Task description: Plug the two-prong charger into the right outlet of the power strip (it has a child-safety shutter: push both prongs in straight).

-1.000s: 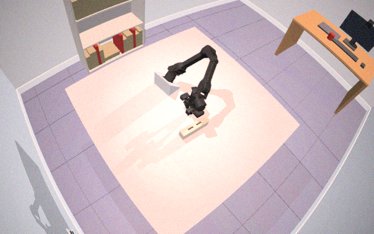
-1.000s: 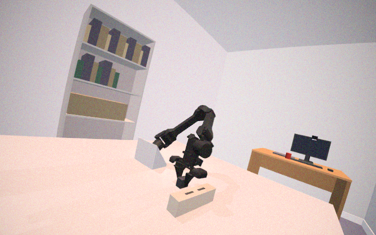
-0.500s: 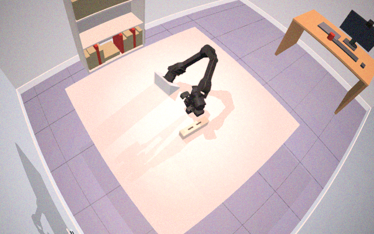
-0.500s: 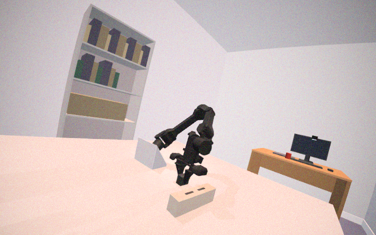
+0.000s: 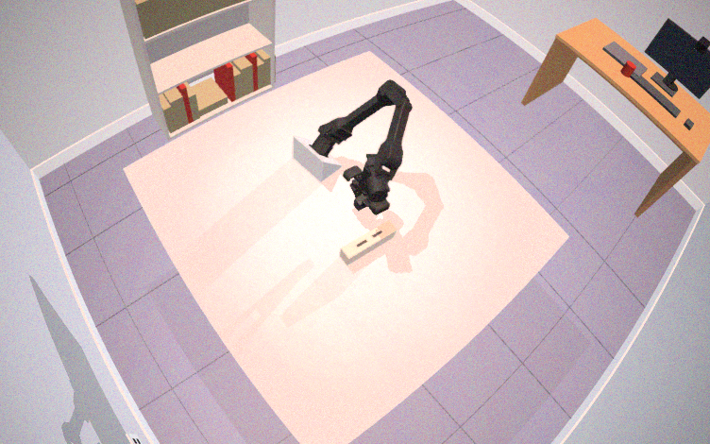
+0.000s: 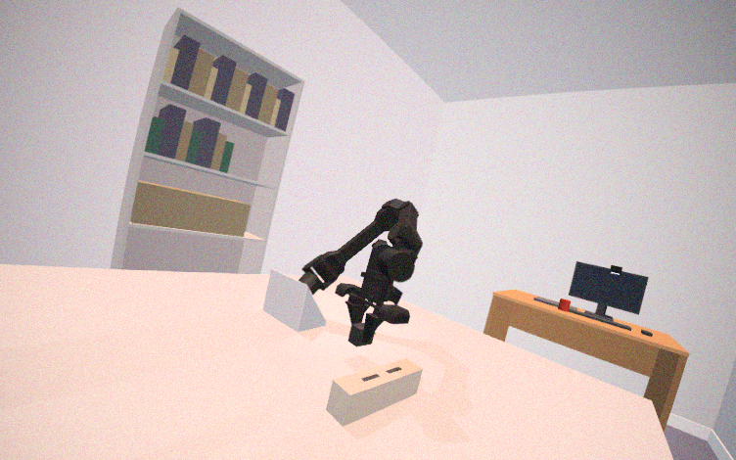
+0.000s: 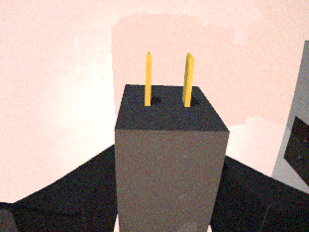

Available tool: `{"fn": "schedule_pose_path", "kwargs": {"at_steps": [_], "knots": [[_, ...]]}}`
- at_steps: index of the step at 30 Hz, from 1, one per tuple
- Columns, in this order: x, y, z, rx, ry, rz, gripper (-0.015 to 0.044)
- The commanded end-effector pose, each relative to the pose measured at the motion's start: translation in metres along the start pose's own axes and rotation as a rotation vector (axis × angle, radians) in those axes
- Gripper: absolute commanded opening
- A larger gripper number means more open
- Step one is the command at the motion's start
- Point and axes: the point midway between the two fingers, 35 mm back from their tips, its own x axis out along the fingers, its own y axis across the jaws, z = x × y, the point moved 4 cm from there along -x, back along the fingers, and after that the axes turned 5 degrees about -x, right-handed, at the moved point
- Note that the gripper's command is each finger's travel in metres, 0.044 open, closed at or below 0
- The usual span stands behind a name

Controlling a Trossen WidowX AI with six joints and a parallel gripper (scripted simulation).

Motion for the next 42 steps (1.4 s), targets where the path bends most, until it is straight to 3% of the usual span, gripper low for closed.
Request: {"fn": "schedule_pose_path", "kwargs": {"at_steps": [1,42], "knots": [[-0.002,-0.001,-0.004,0.053,0.003,0.001,0.0],[0.02,-0.001,-0.042,0.747,-0.013,0.041,0.0]]}}
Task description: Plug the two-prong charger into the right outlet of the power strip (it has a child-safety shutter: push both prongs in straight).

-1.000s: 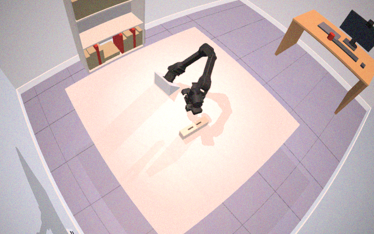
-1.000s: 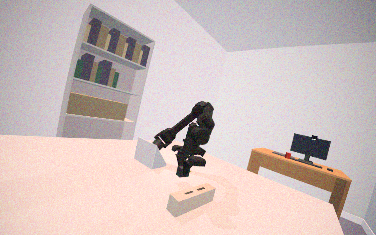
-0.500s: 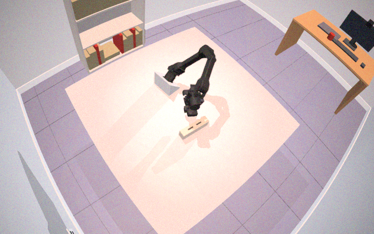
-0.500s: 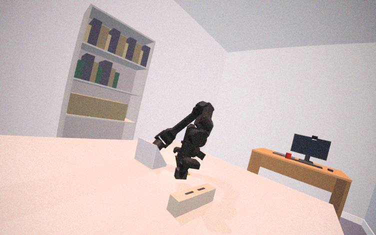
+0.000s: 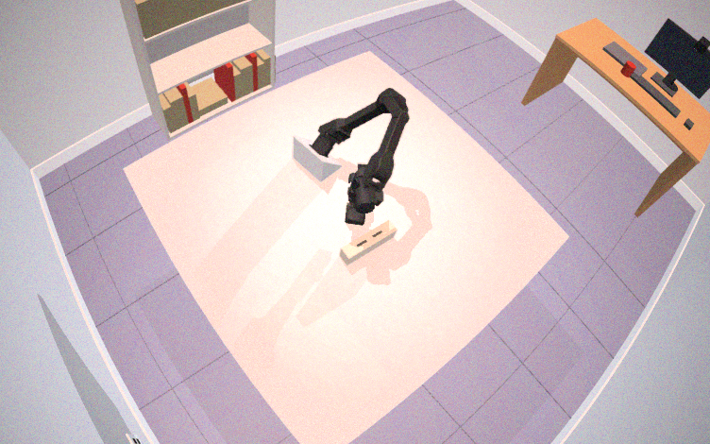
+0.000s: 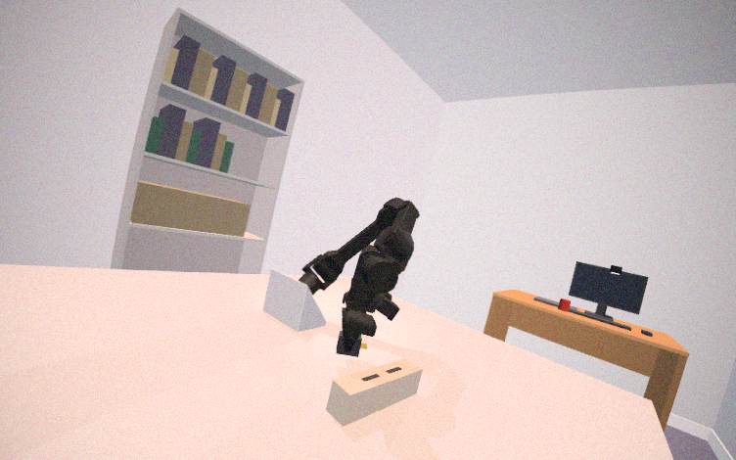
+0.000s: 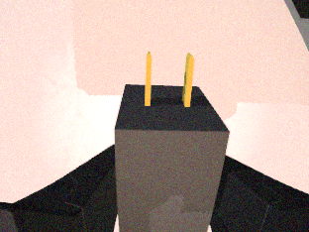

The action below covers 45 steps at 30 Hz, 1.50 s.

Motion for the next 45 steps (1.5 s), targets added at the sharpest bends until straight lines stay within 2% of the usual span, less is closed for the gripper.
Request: {"fn": "schedule_pose_path", "kwargs": {"at_steps": [1,45], "knots": [[0.002,-0.004,-0.004,0.079,0.003,-0.001,0.0],[0.027,-0.025,-0.039,0.805,0.012,0.048,0.0]]}}
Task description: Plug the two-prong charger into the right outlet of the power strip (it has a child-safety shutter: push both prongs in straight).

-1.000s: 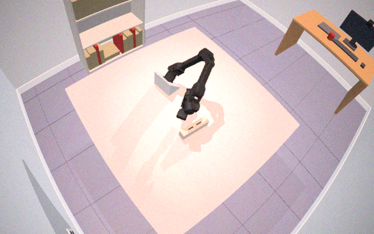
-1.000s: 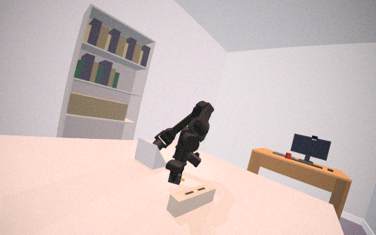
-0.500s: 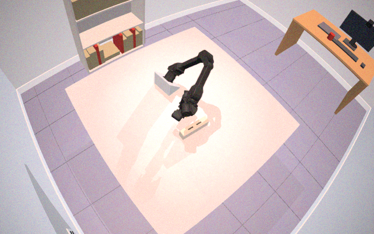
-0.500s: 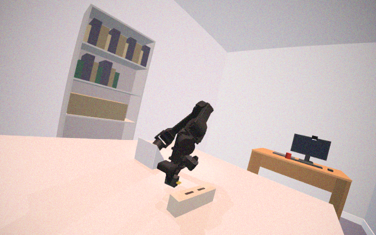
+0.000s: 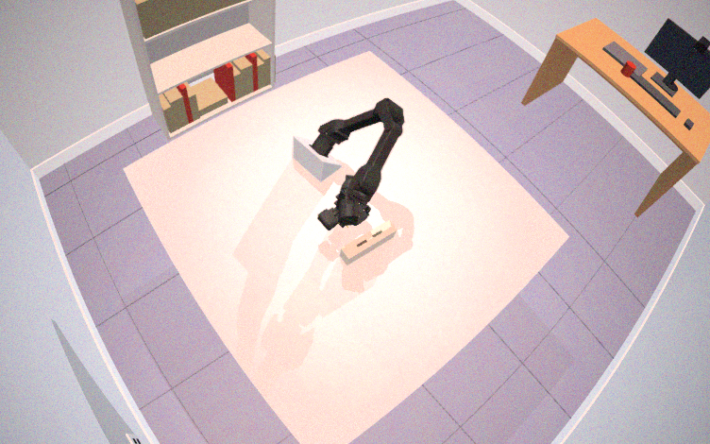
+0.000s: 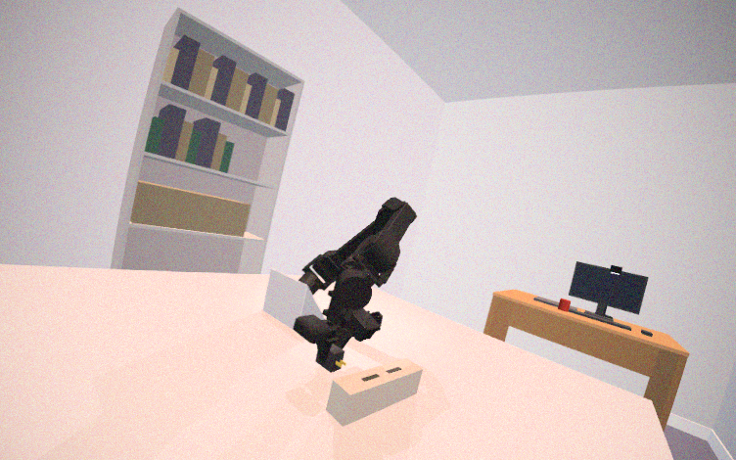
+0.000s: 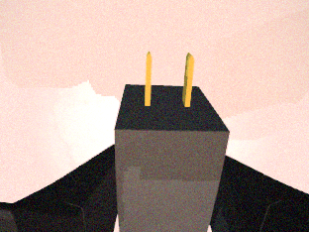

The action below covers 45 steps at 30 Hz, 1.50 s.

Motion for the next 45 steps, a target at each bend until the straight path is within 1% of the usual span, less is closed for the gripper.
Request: {"fn": "schedule_pose_path", "kwargs": {"at_steps": [1,45], "knots": [[0.001,-0.004,0.0,0.049,0.0,-0.003,0.0],[-0.001,-0.018,0.043,0.115,0.001,0.001,0.0]]}}
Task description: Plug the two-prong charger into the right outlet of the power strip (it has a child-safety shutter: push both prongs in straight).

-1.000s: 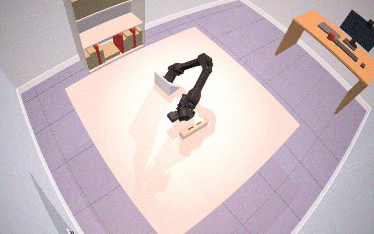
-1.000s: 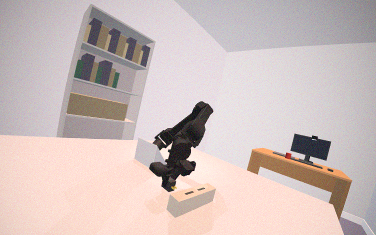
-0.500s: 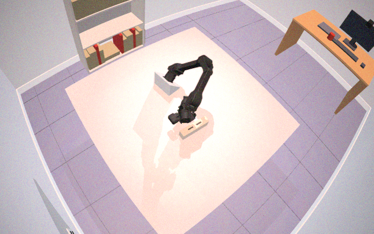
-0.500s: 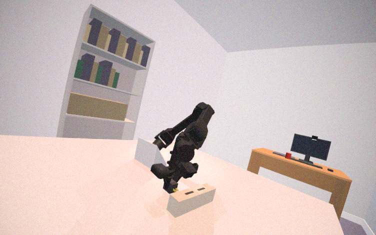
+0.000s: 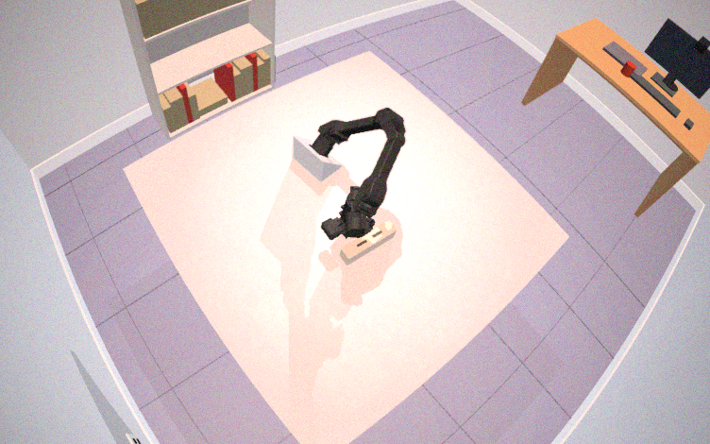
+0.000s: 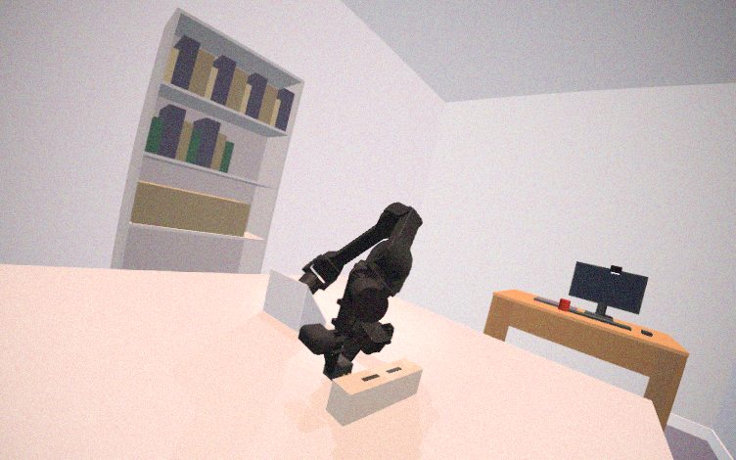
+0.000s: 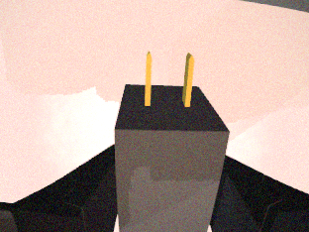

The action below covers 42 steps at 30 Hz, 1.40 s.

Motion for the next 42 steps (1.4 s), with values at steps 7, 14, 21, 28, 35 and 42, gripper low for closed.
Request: {"fn": "schedule_pose_path", "kwargs": {"at_steps": [7,14,21,28,35,42], "knots": [[-0.0008,-0.0004,0.0098,0.016,-0.004,0.003,0.0],[-0.0011,0.0,0.0099,0.016,-0.004,0.004,0.0],[-0.001,0.0,0.0103,0.016,-0.004,0.004,0.0],[-0.0013,0.0001,0.0119,0.015,-0.004,0.004,0.0],[-0.0015,0.0001,0.013,0.015,-0.004,0.004,0.0],[-0.0017,0.0,0.0142,0.015,-0.004,0.004,0.0]]}}
